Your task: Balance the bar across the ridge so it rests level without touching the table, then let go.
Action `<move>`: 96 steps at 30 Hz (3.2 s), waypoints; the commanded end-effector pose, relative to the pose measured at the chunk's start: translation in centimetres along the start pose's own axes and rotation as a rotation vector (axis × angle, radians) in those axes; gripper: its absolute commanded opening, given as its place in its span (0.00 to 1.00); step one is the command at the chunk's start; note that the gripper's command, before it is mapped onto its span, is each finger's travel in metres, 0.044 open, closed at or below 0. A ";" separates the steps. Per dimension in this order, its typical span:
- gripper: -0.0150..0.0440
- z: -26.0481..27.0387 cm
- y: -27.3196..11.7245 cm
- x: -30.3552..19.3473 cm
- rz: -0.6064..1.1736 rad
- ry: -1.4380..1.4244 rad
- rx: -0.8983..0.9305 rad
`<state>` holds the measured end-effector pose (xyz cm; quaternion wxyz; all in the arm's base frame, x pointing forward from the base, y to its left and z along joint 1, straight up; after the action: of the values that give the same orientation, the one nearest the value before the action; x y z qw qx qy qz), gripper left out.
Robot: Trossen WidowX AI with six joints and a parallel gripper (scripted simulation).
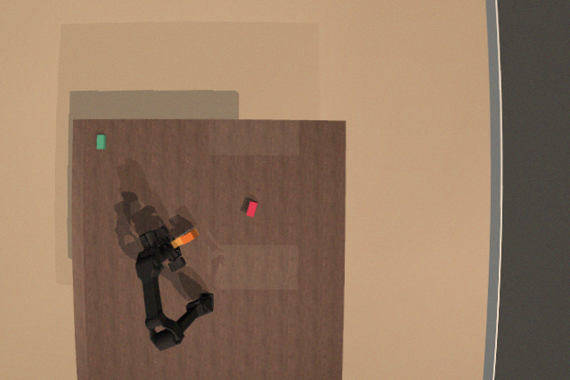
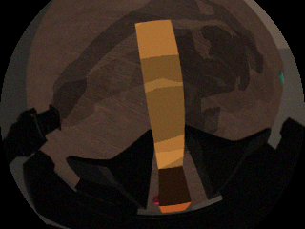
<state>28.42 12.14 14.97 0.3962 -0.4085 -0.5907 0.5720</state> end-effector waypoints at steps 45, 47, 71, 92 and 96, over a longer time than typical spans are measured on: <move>0.54 0.0 0.0 0.0 0.000 0.000 0.000; 0.54 0.0 0.0 0.0 0.000 0.000 0.000; 0.57 0.0 0.0 0.0 0.000 0.000 0.000; 1.00 0.0 0.0 0.0 0.000 0.000 0.000; 1.00 -0.2 -0.8 0.0 0.000 0.000 0.000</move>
<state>28.43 12.15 15.07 0.3965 -0.4082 -0.5903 0.5725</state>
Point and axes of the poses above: the point midway between the two fingers, 35 mm back from their tips, its own y axis out along the fingers, its own z axis across the jaws, x = y × z, the point moved 6 cm from there along -y, back along the fingers, and after that the axes turned 9 degrees about y, right-handed, at the moved point
